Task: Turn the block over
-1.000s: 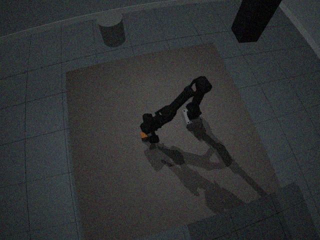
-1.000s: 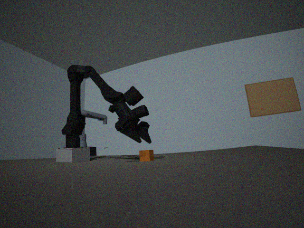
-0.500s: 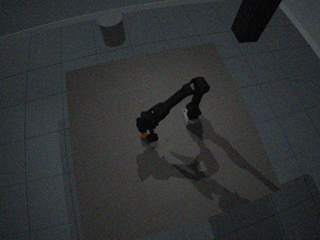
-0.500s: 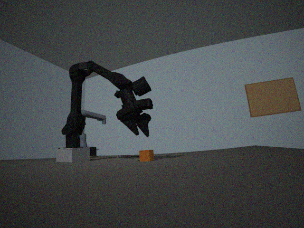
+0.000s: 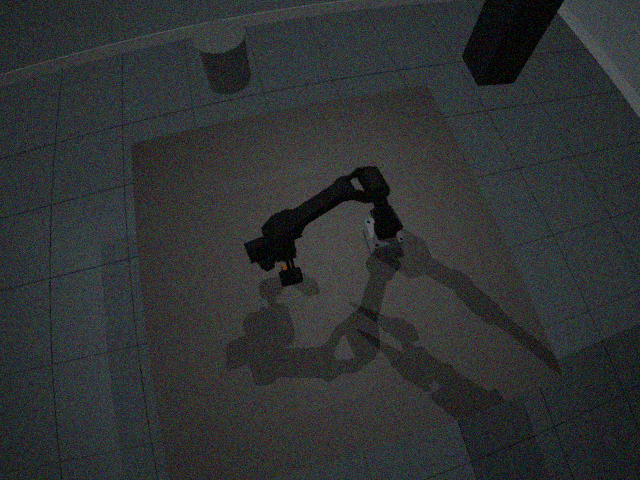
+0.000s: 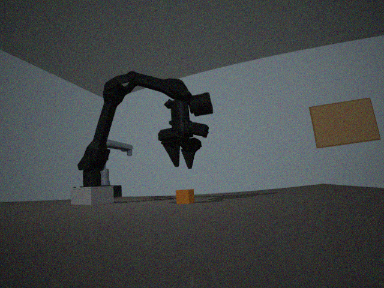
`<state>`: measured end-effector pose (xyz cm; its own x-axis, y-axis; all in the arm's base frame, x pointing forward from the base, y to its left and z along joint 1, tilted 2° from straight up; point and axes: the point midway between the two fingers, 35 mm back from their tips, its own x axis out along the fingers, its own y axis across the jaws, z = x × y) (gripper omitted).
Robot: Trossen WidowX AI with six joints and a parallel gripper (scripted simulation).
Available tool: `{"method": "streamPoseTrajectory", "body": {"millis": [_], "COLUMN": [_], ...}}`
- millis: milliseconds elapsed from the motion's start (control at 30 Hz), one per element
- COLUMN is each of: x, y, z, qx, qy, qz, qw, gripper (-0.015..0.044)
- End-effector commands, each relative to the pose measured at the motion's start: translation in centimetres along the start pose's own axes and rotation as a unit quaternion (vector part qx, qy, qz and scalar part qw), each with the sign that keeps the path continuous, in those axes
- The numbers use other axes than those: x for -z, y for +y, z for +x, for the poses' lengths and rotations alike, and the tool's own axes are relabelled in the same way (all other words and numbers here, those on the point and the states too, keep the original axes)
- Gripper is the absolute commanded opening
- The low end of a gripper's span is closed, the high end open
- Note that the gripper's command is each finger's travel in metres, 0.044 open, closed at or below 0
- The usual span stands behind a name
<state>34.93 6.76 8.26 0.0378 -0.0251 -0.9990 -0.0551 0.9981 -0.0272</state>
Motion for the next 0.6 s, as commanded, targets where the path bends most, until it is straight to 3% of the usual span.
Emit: {"method": "streamPoseTrajectory", "body": {"millis": [0, 167, 567], "x": [0.0, 0.0, 0.1], "y": [0.0, 0.0, 0.0], "z": [0.1, 3.3, 5.0], "qx": [-0.002, -0.002, -0.002], "qy": [0.010, 0.010, 0.010], "qz": [-0.001, -0.001, -0.001], "qw": [1.000, 1.000, 1.000], "gripper": [0.0440, 0.0440, 0.0440]}}
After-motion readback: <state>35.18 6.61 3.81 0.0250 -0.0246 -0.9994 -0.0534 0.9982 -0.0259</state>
